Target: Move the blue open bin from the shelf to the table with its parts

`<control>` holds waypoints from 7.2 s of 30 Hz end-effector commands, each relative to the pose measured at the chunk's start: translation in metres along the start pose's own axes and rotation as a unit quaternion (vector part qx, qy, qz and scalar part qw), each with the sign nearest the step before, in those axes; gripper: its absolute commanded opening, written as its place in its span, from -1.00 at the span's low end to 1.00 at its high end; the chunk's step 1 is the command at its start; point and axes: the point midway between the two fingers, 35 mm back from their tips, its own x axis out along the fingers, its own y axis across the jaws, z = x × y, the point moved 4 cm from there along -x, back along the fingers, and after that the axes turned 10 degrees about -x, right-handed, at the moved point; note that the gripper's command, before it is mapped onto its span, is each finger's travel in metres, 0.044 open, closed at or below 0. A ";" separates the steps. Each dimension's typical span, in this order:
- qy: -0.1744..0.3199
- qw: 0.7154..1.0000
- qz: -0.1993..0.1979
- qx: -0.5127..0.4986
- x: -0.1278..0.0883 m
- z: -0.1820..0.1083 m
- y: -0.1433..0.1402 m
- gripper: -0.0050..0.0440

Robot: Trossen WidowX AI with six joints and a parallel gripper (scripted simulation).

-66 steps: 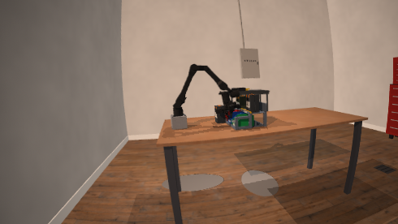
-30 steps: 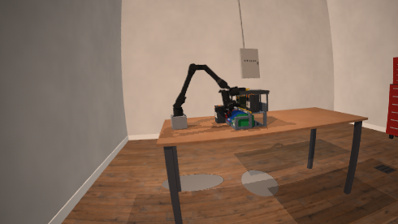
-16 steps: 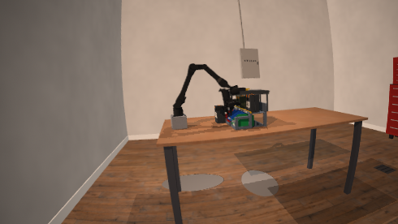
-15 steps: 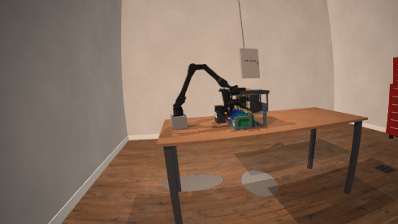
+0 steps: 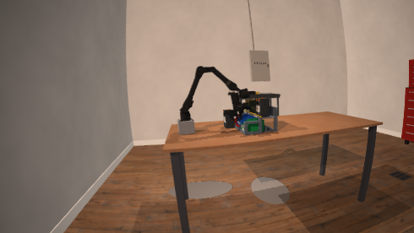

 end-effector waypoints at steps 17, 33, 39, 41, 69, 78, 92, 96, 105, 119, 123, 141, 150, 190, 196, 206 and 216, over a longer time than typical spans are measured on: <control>-0.004 1.000 0.021 0.000 -0.009 0.002 0.008 -0.80; -0.004 1.000 0.021 0.000 -0.008 0.002 0.008 -0.80; -0.004 1.000 0.021 0.000 -0.006 0.001 0.007 -0.80; -0.004 1.000 0.021 0.000 -0.006 0.001 0.007 -0.80; -0.005 1.000 0.018 0.000 -0.006 0.000 -0.001 -0.80; -0.004 1.000 0.021 0.000 -0.009 -0.004 -0.025 -0.80; -0.004 1.000 0.020 0.000 -0.011 -0.009 -0.057 -0.80; -0.004 1.000 0.020 0.000 -0.011 -0.009 -0.057 -0.80; -0.004 1.000 0.017 0.000 -0.012 -0.012 -0.075 -0.80; -0.003 1.000 0.018 0.000 -0.014 -0.014 -0.086 -0.80; -0.003 1.000 0.017 0.000 -0.021 -0.020 -0.120 -0.80; -0.003 1.000 0.015 0.000 -0.021 -0.022 -0.125 -0.80; -0.003 1.000 0.015 0.000 -0.021 -0.022 -0.125 -0.80; 0.013 0.997 -0.070 0.000 -0.003 -0.020 -0.121 -0.80; 0.012 0.997 -0.070 0.000 0.000 -0.021 -0.122 -0.80; 0.013 0.997 -0.071 0.000 0.003 -0.021 -0.122 -0.80; 0.012 0.997 -0.070 0.000 0.008 -0.021 -0.123 -0.80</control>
